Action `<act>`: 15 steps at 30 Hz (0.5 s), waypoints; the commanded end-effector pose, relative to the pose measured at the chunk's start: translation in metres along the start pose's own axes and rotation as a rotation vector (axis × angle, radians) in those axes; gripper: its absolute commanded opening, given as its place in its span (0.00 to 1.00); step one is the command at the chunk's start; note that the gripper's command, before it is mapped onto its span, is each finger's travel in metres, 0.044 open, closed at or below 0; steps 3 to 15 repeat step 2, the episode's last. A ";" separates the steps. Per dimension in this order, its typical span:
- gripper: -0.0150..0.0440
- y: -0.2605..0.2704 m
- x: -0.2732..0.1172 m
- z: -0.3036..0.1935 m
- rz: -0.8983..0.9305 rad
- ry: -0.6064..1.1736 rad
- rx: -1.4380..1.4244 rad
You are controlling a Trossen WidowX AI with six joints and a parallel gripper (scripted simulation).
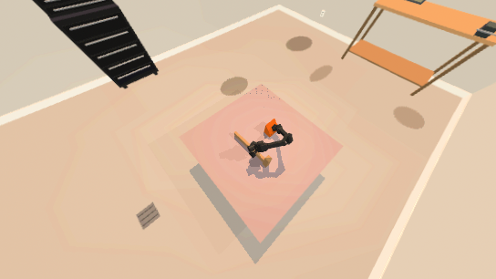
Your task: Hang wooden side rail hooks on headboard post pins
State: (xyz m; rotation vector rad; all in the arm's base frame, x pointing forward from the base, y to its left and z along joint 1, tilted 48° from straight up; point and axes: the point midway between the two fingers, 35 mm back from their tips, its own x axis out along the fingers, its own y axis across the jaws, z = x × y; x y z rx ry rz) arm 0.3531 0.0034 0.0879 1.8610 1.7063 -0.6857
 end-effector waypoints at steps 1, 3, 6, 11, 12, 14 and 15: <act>1.00 0.000 0.000 0.000 0.000 0.000 0.003; 1.00 0.000 0.000 0.000 0.000 0.000 0.003; 1.00 0.000 0.000 0.000 0.000 0.000 0.003; 1.00 0.000 0.000 0.000 0.000 0.000 0.003; 1.00 0.000 0.000 0.000 0.000 0.000 0.003; 1.00 0.000 0.000 0.000 0.000 0.000 0.003; 1.00 0.000 0.000 0.000 0.000 0.000 0.003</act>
